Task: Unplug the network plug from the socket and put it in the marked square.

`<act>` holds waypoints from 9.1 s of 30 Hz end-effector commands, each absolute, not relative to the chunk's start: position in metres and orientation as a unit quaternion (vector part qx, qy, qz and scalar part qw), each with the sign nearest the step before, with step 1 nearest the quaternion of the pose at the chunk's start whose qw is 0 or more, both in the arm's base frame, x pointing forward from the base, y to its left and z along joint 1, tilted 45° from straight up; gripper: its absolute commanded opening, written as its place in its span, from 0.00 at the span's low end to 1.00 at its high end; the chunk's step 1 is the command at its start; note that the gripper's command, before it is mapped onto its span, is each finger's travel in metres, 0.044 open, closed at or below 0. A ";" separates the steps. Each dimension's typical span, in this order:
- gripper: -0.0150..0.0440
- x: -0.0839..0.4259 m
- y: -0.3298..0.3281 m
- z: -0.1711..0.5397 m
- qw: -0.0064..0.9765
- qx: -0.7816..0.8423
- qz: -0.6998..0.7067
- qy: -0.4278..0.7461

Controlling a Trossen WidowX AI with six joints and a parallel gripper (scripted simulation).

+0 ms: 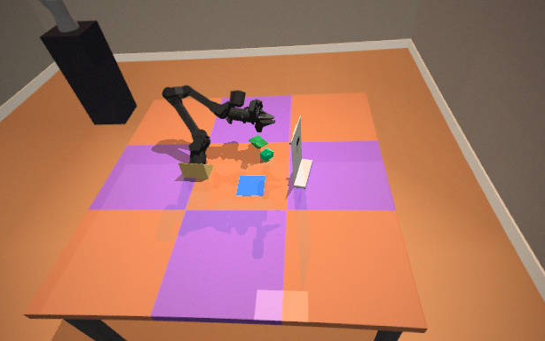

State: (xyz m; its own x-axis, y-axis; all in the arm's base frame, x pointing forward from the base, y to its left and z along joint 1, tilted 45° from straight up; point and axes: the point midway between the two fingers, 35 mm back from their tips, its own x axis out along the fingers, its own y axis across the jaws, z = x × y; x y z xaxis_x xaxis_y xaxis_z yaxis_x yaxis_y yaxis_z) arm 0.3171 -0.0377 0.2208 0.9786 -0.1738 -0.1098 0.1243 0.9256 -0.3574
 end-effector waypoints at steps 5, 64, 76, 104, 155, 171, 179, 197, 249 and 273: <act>0.52 0.301 -0.065 0.160 0.935 -0.301 -0.115 0.148; 0.52 0.371 -0.093 0.126 0.904 -0.361 -0.126 0.190; 0.52 0.386 -0.097 0.125 0.904 -0.361 -0.126 0.189; 0.34 0.404 -0.101 0.122 0.904 -0.361 -0.127 0.189; 0.25 0.380 -0.098 0.122 0.904 -0.362 -0.127 0.190; 0.25 0.370 -0.097 0.121 0.904 -0.362 -0.127 0.190; 0.25 0.364 -0.097 0.121 0.904 -0.362 -0.127 0.190; 0.25 0.353 -0.096 0.120 0.904 -0.362 -0.126 0.190; 0.25 0.321 -0.122 0.161 0.903 -0.362 -0.127 0.192; 0.25 0.302 -0.133 0.084 0.859 -0.399 0.050 0.316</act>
